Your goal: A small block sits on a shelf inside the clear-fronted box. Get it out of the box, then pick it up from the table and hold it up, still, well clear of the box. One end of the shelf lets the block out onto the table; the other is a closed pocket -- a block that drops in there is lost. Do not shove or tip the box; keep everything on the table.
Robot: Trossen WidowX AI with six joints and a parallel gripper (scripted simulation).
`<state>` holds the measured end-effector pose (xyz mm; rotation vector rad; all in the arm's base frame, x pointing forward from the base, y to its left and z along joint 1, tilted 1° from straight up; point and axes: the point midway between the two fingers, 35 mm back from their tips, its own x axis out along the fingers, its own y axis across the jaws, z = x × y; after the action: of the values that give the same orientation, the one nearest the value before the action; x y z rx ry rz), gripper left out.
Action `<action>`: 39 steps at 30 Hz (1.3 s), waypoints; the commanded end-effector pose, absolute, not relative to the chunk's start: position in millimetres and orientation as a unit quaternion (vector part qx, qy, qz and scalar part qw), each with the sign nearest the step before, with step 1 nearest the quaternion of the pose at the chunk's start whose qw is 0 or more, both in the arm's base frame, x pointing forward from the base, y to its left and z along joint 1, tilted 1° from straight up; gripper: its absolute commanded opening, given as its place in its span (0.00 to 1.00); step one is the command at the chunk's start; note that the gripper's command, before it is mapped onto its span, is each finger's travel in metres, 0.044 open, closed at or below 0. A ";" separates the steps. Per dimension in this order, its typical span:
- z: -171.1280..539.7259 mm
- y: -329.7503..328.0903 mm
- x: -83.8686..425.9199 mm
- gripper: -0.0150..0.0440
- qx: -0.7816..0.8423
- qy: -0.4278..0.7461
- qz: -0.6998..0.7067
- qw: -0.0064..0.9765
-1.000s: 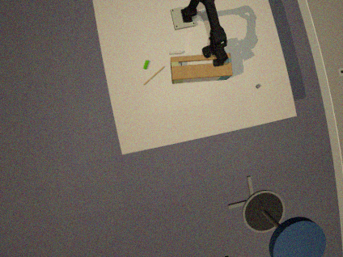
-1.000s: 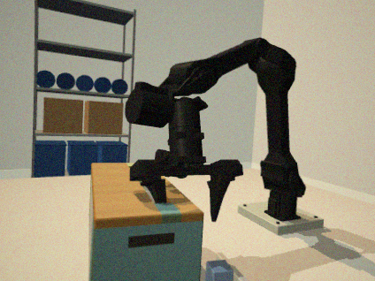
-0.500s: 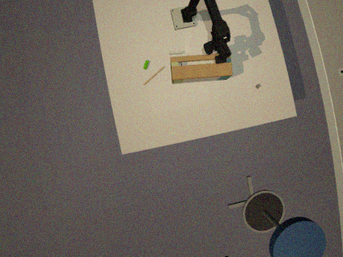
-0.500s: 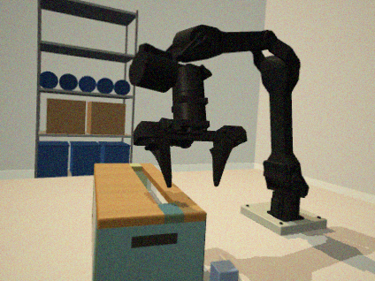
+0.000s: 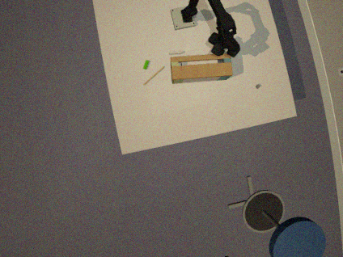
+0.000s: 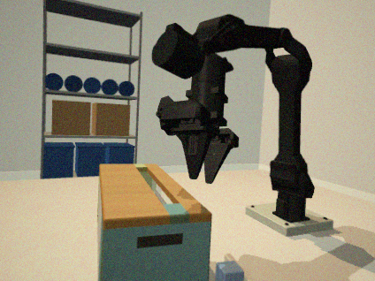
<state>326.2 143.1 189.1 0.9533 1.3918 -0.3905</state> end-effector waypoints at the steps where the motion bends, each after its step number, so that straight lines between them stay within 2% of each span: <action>1: 189.0 148.7 320.2 0.74 0.199 0.622 -0.007 0.757; 7: 187.2 154.9 314.0 0.74 -0.070 0.586 0.167 0.790; 18: 186.1 162.5 306.1 0.74 -0.380 0.483 0.338 0.713; 28: 186.2 168.0 300.0 0.74 -0.598 0.360 0.445 0.561; 39: 187.1 173.4 293.8 0.74 -0.769 0.200 0.513 0.325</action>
<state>302.9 168.4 178.3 -1.2372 0.9448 0.9888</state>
